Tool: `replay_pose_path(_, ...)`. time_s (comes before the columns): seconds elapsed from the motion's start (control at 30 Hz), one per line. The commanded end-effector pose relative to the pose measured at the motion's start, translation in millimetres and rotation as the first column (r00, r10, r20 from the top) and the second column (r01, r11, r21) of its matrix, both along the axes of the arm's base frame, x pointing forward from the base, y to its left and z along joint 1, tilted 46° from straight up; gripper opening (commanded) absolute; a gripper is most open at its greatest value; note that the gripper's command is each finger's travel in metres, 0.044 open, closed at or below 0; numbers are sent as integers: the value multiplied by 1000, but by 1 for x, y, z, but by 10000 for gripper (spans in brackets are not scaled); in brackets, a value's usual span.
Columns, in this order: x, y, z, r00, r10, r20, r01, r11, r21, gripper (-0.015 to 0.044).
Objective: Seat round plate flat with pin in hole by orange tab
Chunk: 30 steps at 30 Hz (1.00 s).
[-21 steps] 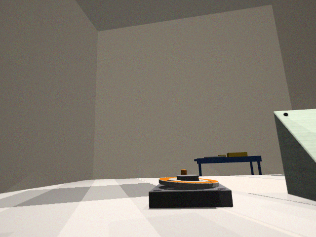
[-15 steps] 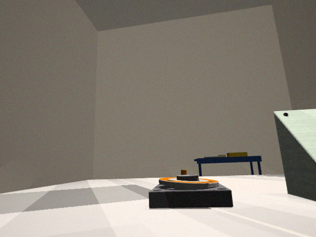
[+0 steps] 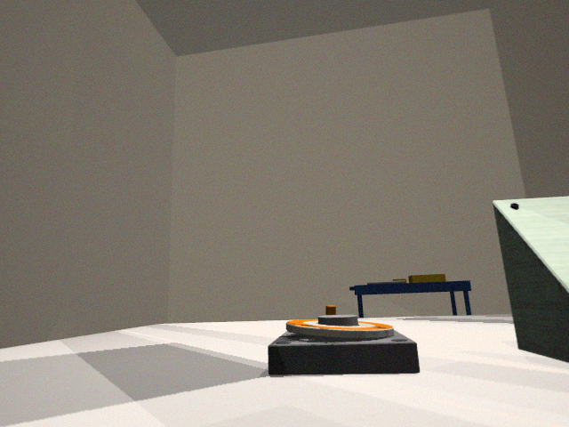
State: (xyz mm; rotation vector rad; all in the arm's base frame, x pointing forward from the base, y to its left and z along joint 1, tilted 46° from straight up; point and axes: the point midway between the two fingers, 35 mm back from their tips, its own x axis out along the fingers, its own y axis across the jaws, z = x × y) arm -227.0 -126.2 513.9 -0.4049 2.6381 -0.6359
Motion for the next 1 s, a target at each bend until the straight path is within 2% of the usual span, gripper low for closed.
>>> replay_pose_path(0.0,0,-66,-38,974,160,161,-153,987,-55,0)
replay_pose_path(0.17,16,-125,-74,909,283,307,-264,959,-104,0)
replay_pose_path(0.33,54,-187,-120,790,388,475,-363,920,-147,0)
replay_pose_path(0.4,64,-197,-128,765,406,499,-384,911,-152,0)
replay_pose_path(0.47,93,-222,-151,694,444,567,-434,886,-162,0)
replay_pose_path(0.67,150,-254,-198,546,444,710,-487,858,-163,0)
replay_pose_path(0.73,185,-266,-222,470,429,771,-519,841,-152,0)
replay_pose_path(0.97,269,-272,-277,303,323,897,-567,817,-103,0)
